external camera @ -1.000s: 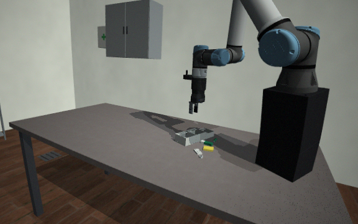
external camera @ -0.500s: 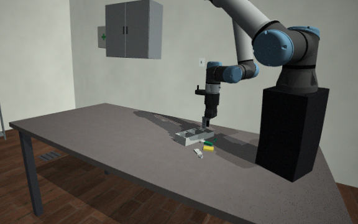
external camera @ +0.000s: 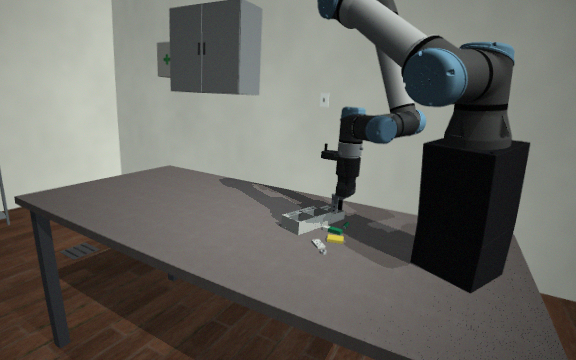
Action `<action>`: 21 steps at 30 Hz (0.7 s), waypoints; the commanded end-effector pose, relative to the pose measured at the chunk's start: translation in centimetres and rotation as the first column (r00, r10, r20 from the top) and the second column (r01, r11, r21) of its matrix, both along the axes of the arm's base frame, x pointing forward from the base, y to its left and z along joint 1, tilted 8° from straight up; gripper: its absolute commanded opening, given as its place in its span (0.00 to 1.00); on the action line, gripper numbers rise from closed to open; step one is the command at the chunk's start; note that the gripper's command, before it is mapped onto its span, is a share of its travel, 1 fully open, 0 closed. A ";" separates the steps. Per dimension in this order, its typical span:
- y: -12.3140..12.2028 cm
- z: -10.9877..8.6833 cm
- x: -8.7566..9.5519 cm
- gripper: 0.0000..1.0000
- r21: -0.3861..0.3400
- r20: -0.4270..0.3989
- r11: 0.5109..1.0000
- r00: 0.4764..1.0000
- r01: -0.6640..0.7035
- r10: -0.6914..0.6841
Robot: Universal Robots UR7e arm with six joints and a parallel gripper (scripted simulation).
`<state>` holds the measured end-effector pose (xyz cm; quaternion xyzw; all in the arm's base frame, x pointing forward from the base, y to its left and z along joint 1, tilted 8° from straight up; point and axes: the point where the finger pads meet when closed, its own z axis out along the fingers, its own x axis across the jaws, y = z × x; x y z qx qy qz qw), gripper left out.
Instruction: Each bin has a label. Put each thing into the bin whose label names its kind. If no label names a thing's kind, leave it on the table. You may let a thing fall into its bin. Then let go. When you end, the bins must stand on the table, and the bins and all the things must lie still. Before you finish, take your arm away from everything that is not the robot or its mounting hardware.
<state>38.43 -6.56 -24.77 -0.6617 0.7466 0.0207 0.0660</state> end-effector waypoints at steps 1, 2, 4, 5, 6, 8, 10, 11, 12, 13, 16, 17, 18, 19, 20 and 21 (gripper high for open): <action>0.1 0.0 0.3 0.75 -0.001 0.004 1.000 1.000 0.000 0.000; 0.1 0.0 0.4 0.75 -0.001 0.004 1.000 1.000 0.000 0.000; 0.2 0.1 0.5 0.75 -0.001 0.004 1.000 1.000 0.000 0.000; 0.2 0.1 0.5 0.75 -0.001 0.004 1.000 1.000 0.000 0.000; 0.3 0.1 0.6 0.75 -0.001 0.004 1.000 1.000 0.000 0.000; 0.3 0.1 0.6 0.75 -0.001 0.004 1.000 1.000 0.000 0.000; 0.4 0.1 0.7 0.75 -0.001 0.004 1.000 1.000 0.000 0.000; 0.4 0.1 0.7 0.75 -0.001 0.004 1.000 1.000 0.000 0.000; 0.4 0.1 0.7 0.75 -0.001 0.004 1.000 1.000 0.000 0.000; 0.4 0.1 0.7 0.75 -0.001 0.004 1.000 1.000 0.000 0.000; 0.4 0.1 0.7 0.75 -0.001 0.004 1.000 1.000 0.000 0.000; 0.4 0.1 0.7 0.75 -0.001 0.004 1.000 1.000 0.000 0.000; 0.4 0.1 0.7 0.75 -0.001 0.004 1.000 1.000 0.000 0.000; 0.4 0.1 0.7 0.75 -0.001 0.004 1.000 1.000 0.000 0.000; 0.4 0.1 0.7 0.75 -0.001 0.004 1.000 1.000 0.000 0.000; 0.4 0.1 0.7 0.75 -0.001 0.004 1.000 1.000 0.000 0.000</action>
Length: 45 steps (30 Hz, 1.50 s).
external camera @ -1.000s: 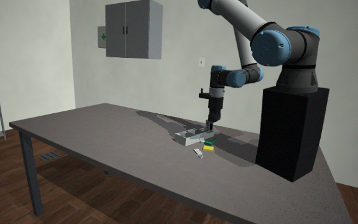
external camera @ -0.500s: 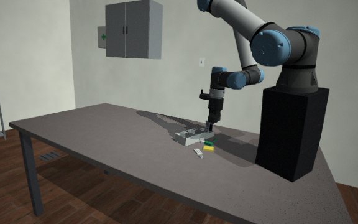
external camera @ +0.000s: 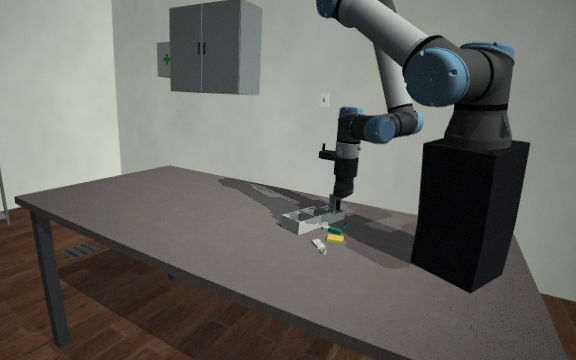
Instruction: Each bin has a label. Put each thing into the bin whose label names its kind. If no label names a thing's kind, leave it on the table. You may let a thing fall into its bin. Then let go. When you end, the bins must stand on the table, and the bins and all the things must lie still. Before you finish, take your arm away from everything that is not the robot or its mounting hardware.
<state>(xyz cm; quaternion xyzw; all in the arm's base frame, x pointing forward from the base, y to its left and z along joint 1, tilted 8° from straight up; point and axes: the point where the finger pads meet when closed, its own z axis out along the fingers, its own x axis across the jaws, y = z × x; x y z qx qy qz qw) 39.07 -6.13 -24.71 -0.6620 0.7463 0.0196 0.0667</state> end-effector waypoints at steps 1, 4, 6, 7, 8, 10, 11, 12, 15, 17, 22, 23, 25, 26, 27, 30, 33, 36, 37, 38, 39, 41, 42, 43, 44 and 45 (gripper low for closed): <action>0.0 0.0 0.0 0.75 -0.001 0.001 1.000 1.000 0.000 0.000; 0.0 0.0 0.0 0.75 -0.001 0.001 1.000 1.000 0.000 0.000; 0.0 0.0 0.0 0.75 -0.001 0.001 1.000 1.000 0.000 0.000; 0.0 0.0 0.0 0.75 -0.001 0.001 1.000 1.000 0.000 0.000; 0.0 0.0 0.0 0.75 -0.001 0.001 1.000 1.000 0.000 0.000; 0.0 0.0 0.0 0.75 -0.001 0.001 1.000 1.000 0.000 0.000; 0.0 0.0 0.0 0.75 -0.001 0.001 1.000 1.000 0.000 0.000; 0.0 0.0 0.0 0.75 -0.001 0.001 1.000 1.000 0.000 0.000; 0.0 0.0 0.0 0.75 -0.001 0.001 1.000 1.000 0.000 0.000; 0.0 0.0 0.0 0.75 -0.001 0.001 1.000 1.000 0.000 0.000; 0.0 -0.4 0.0 0.75 -0.001 0.001 1.000 1.000 0.000 0.000; 0.1 -0.8 0.1 0.75 -0.001 0.001 1.000 1.000 0.000 0.000; 0.2 -1.6 0.1 0.75 -0.001 0.001 1.000 1.000 0.000 0.000; 0.2 -1.9 0.1 0.75 -0.001 0.001 1.000 1.000 0.000 0.000; 0.2 -1.9 0.1 0.75 -0.001 0.001 1.000 1.000 0.000 0.000; 0.3 -2.7 0.2 0.75 -0.001 0.001 1.000 1.000 0.000 0.000; 0.4 -3.9 0.3 0.75 -0.001 0.001 1.000 1.000 0.000 0.000; 0.6 -5.1 0.4 0.75 -0.001 0.001 1.000 1.000 0.000 0.000; 0.6 -5.5 0.4 0.75 -0.001 0.001 1.000 1.000 0.000 0.000; 0.7 -5.9 0.5 0.75 -0.001 0.001 1.000 1.000 0.000 0.000; 0.7 -6.0 0.5 0.75 -0.001 0.001 1.000 1.000 0.000 0.000; 0.7 -6.0 0.5 0.75 -0.001 0.001 1.000 1.000 0.000 0.000; 0.7 -6.0 0.5 0.75 -0.001 0.001 1.000 1.000 0.000 0.000; 0.7 -6.0 0.5 0.75 -0.001 0.001 1.000 1.000 0.000 0.000; 0.7 -6.0 0.5 0.75 -0.001 0.001 1.000 1.000 0.000 0.000; 0.7 -6.0 0.5 0.75 -0.001 0.001 1.000 1.000 0.000 0.000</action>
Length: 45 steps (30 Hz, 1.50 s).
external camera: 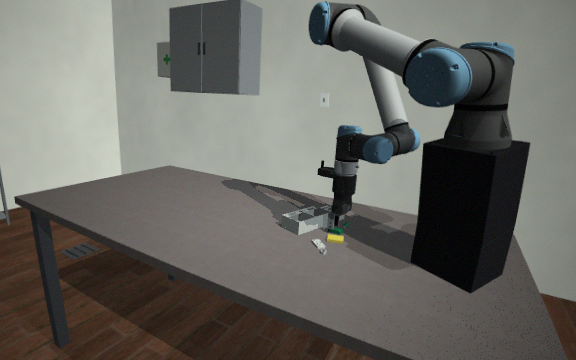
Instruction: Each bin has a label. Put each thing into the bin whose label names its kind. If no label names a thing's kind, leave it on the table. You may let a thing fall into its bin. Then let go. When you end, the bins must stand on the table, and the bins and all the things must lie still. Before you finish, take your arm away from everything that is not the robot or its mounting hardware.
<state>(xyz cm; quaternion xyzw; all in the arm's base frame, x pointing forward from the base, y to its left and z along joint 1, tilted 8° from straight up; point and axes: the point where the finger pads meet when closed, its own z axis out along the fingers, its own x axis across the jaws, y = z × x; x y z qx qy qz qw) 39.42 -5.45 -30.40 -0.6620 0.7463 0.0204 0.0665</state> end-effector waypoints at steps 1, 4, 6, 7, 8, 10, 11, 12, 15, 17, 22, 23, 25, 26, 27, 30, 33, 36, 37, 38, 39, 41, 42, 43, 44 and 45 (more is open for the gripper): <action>0.0 -0.3 0.2 0.75 -0.002 0.002 1.000 1.000 0.000 0.000; 0.0 -0.4 0.2 0.75 -0.002 0.002 1.000 1.000 0.000 0.000; 0.0 -0.7 0.2 0.75 -0.002 0.002 1.000 1.000 0.000 0.000; 0.0 -0.8 0.2 0.75 -0.002 0.002 1.000 1.000 0.000 0.000; 0.0 -1.0 0.2 0.75 -0.002 0.002 1.000 1.000 0.000 0.000; 0.1 -1.2 0.2 0.75 -0.002 0.002 1.000 1.000 0.000 0.000; 0.1 -1.4 0.2 0.75 -0.002 0.002 1.000 1.000 0.000 0.000; 0.1 -1.5 0.2 0.75 -0.002 0.002 1.000 1.000 0.000 0.000; 0.1 -1.5 0.2 0.75 -0.002 0.002 1.000 1.000 0.000 0.000; 0.1 -1.5 0.2 0.75 -0.002 0.002 1.000 1.000 0.000 0.000; 0.1 -1.5 0.2 0.75 -0.002 0.002 1.000 1.000 0.000 0.000; 0.1 -1.5 0.2 0.75 -0.002 0.002 1.000 1.000 0.000 0.000; 0.1 -1.5 0.2 0.75 -0.002 0.002 1.000 1.000 0.000 0.000; 0.1 -1.5 0.2 0.75 -0.002 0.002 1.000 1.000 0.000 0.000; 0.1 -1.5 0.2 0.45 -0.002 0.002 1.000 1.000 0.000 0.000; 0.1 -1.5 0.2 0.45 -0.001 0.002 1.000 1.000 0.000 0.000; 0.1 -1.5 0.2 0.45 -0.001 0.002 1.000 1.000 0.000 0.000; 0.1 -1.5 0.2 0.45 -0.001 0.002 1.000 1.000 0.000 0.000; 0.1 -1.5 0.2 0.45 -0.001 0.002 1.000 1.000 0.000 0.000; 0.1 -1.5 0.2 0.45 -0.001 0.002 1.000 1.000 0.000 0.000; 0.1 -1.5 0.2 0.45 -0.001 0.002 1.000 1.000 0.000 0.000; 0.1 -1.5 0.2 0.45 -0.001 0.002 1.000 1.000 0.000 0.000; 0.1 -1.5 0.2 0.45 -0.001 0.002 1.000 1.000 0.000 0.000; 0.1 -1.5 0.2 0.45 -0.001 0.002 1.000 1.000 0.000 0.000; 0.1 -1.5 0.2 0.45 -0.001 0.002 1.000 1.000 0.000 0.000; 0.1 -1.5 0.2 0.45 -0.001 0.002 1.000 1.000 0.000 0.000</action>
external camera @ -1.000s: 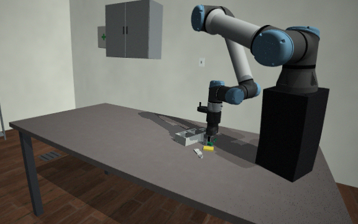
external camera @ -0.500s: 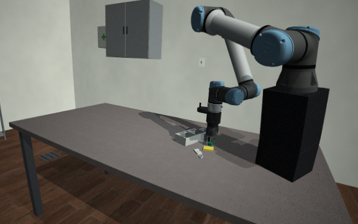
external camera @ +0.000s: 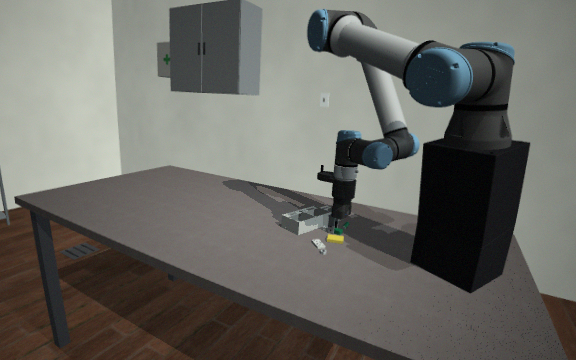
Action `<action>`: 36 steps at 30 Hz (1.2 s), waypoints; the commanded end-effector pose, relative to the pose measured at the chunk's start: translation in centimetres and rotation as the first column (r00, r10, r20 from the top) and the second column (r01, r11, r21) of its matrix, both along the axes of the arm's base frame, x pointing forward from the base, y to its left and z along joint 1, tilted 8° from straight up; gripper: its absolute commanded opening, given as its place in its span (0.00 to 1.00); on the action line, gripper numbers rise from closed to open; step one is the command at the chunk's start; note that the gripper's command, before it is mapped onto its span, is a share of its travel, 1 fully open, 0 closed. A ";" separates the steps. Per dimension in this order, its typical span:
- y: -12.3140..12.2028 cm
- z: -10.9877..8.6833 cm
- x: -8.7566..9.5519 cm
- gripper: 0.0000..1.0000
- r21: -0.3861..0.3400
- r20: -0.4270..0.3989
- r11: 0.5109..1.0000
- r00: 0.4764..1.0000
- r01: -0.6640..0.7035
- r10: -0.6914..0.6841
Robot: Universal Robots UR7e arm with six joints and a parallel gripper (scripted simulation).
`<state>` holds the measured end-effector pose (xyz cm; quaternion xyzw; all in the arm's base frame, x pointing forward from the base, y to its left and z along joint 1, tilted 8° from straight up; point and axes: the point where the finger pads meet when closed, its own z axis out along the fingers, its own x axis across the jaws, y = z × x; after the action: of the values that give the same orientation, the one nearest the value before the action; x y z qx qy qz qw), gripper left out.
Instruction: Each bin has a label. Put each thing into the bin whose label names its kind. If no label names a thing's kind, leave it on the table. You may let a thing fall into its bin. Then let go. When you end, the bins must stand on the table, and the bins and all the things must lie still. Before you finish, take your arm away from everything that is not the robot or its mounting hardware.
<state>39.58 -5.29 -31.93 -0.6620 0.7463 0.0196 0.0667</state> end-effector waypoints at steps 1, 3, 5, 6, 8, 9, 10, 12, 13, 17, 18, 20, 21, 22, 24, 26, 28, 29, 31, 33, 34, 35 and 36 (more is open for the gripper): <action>0.0 0.0 0.0 0.45 -0.001 0.001 1.000 1.000 0.000 0.000; 0.0 0.0 0.0 0.45 -0.001 0.001 1.000 1.000 0.000 0.000; 0.0 0.0 0.0 0.45 -0.001 0.001 1.000 1.000 0.000 0.000; 0.0 0.0 0.0 0.45 -0.001 0.001 1.000 1.000 0.000 0.000; 0.0 0.0 0.0 0.45 -0.001 0.001 1.000 1.000 0.000 0.000; 0.0 0.0 0.0 0.45 -0.001 0.001 1.000 1.000 0.000 0.000; 0.0 0.0 0.0 0.45 -0.001 0.001 1.000 1.000 0.000 0.000; 0.0 0.0 0.0 0.45 -0.001 0.001 1.000 1.000 0.000 0.000; 0.0 0.0 0.0 0.45 -0.001 0.001 1.000 1.000 0.000 0.000; -0.2 1.4 -0.1 0.45 -0.001 0.001 1.000 1.000 0.000 0.000; -0.2 1.7 -0.1 0.45 -0.001 0.001 1.000 1.000 0.000 0.000; -0.3 2.3 -0.1 0.45 -0.001 0.001 1.000 1.000 0.000 0.000; -0.3 2.7 -0.2 0.45 -0.001 0.001 1.000 1.000 0.000 0.000; -0.3 2.7 -0.2 0.45 -0.001 0.001 1.000 1.000 0.000 0.000; -0.4 3.0 -0.2 0.45 -0.001 0.001 1.000 1.000 0.000 0.000; -0.5 3.7 -0.2 0.45 -0.001 0.001 1.000 1.000 0.000 0.000; -0.5 4.3 -0.3 0.45 -0.001 0.001 1.000 1.000 0.000 0.000; -0.6 4.6 -0.3 0.45 -0.001 0.001 1.000 1.000 0.000 0.000; -0.6 5.3 -0.4 0.45 -0.001 0.001 1.000 1.000 0.000 0.000; -0.7 6.0 -0.4 0.45 -0.001 0.001 1.000 1.000 0.000 0.000; -0.7 6.0 -0.4 0.45 -0.001 0.001 1.000 1.000 0.000 0.000; -0.7 6.0 -0.4 0.45 -0.001 0.001 1.000 1.000 0.000 0.000; -0.7 6.0 -0.4 0.45 -0.001 0.001 1.000 1.000 0.000 0.000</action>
<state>39.20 -5.88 -26.86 -0.6619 0.7464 0.0190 0.0669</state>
